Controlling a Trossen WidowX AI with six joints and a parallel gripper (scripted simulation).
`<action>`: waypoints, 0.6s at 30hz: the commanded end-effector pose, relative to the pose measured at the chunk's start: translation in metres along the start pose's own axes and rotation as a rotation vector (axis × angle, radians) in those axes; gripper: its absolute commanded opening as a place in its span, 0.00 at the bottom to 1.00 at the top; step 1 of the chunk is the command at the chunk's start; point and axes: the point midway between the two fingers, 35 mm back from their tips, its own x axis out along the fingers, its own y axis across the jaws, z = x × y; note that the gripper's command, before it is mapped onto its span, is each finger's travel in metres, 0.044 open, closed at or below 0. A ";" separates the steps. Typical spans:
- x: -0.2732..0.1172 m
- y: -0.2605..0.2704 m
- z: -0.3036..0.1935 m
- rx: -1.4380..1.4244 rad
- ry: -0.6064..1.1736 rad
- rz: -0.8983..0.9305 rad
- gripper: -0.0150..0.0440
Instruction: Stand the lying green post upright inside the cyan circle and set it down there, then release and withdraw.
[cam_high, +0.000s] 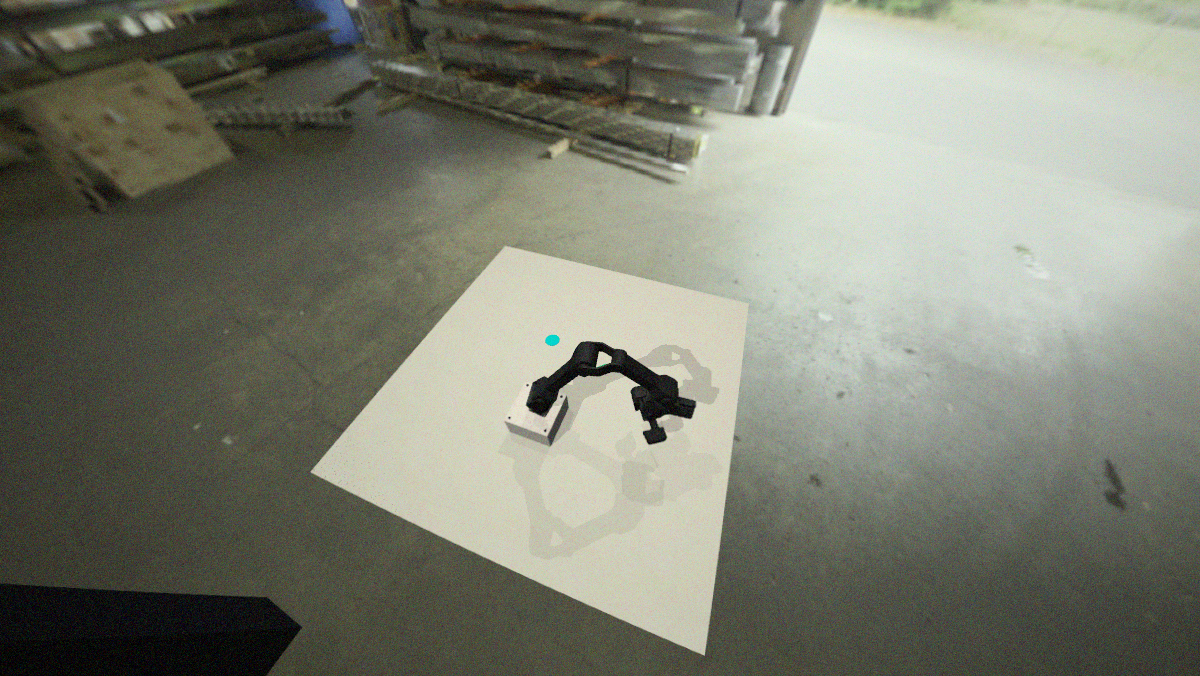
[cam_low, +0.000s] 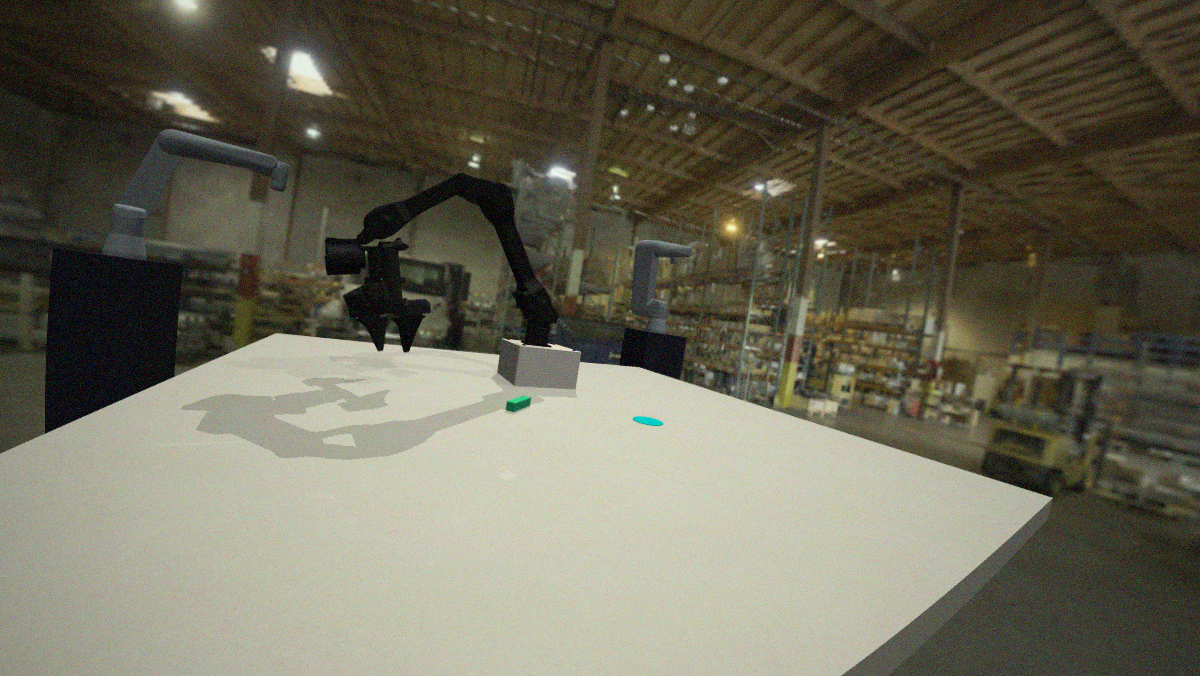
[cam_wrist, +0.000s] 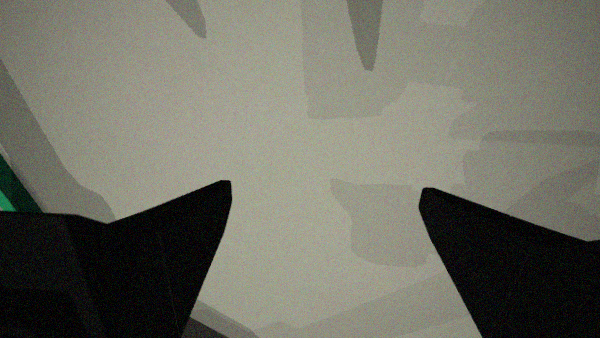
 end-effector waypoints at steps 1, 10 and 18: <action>0.000 0.002 0.001 -0.001 0.000 -0.002 0.89; -0.014 0.109 0.011 -0.058 -0.027 -0.078 0.65; -0.020 0.207 -0.011 -0.115 -0.076 -0.123 0.65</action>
